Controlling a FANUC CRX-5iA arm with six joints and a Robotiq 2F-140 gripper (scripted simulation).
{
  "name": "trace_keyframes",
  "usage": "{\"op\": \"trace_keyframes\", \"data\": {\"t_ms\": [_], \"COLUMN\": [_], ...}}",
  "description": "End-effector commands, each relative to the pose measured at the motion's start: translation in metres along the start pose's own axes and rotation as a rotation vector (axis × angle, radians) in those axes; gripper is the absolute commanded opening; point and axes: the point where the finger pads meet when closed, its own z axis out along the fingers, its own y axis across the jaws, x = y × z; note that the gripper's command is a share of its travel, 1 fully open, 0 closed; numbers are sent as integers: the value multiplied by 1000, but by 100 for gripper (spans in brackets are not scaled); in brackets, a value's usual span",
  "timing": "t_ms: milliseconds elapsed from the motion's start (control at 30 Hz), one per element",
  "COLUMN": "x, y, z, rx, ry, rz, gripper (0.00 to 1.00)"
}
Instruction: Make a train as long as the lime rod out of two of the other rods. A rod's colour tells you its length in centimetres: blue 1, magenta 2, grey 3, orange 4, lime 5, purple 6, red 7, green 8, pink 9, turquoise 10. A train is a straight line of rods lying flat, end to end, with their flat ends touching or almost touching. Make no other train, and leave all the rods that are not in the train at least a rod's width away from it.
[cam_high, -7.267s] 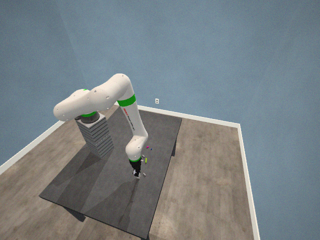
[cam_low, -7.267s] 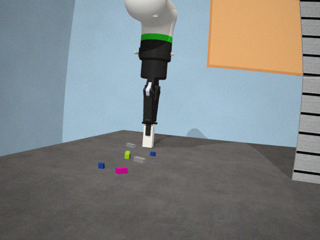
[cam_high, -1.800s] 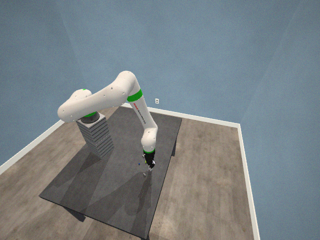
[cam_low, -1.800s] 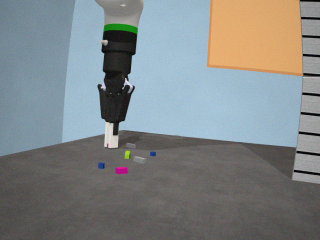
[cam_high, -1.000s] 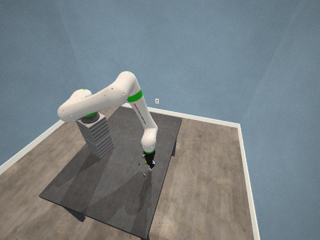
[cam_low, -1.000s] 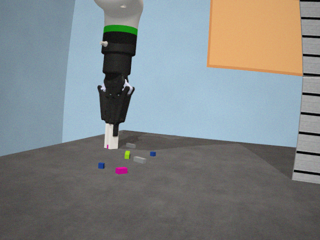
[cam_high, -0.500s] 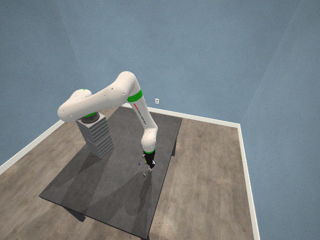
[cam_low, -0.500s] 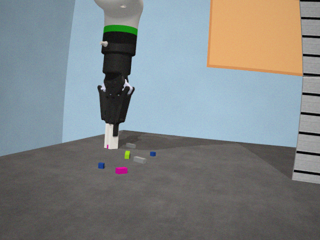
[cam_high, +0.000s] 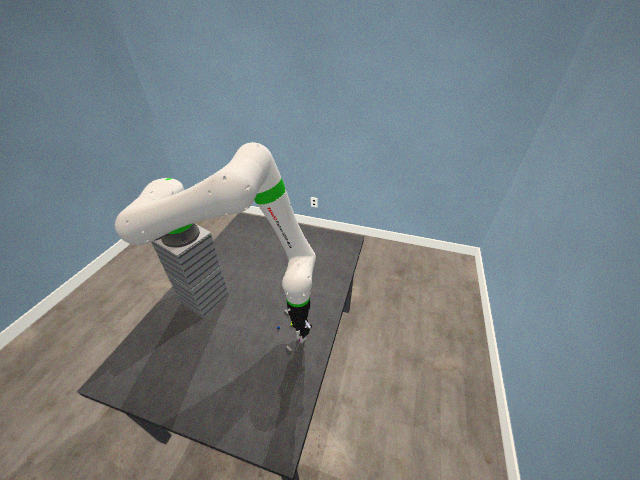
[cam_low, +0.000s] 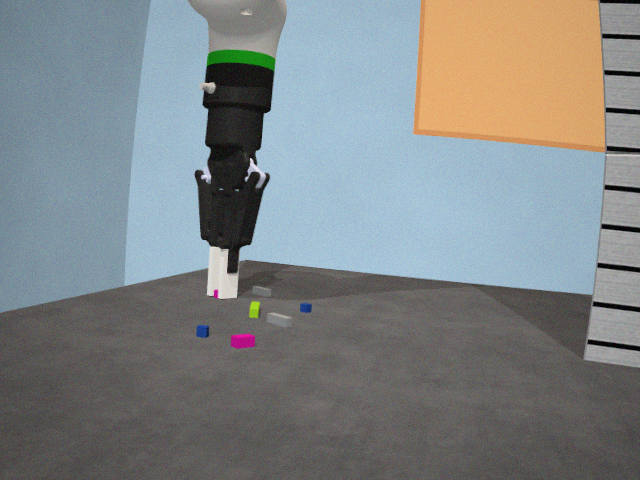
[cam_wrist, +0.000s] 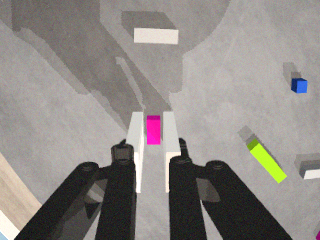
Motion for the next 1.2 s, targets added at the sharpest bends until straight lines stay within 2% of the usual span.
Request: {"op": "trace_keyframes", "data": {"t_ms": [0,67,600,900,967,1167], "x": [0,0,0,0,0,0], "y": [0,0,0,0,0,0], "z": [0,0,-5,-45,-45,-75], "rx": [0,0,0,0,0,0], "ry": [0,0,0,0,0,0], "rz": [0,0,0,0,0,0], "gripper": [12,15,15,15,15,15]}}
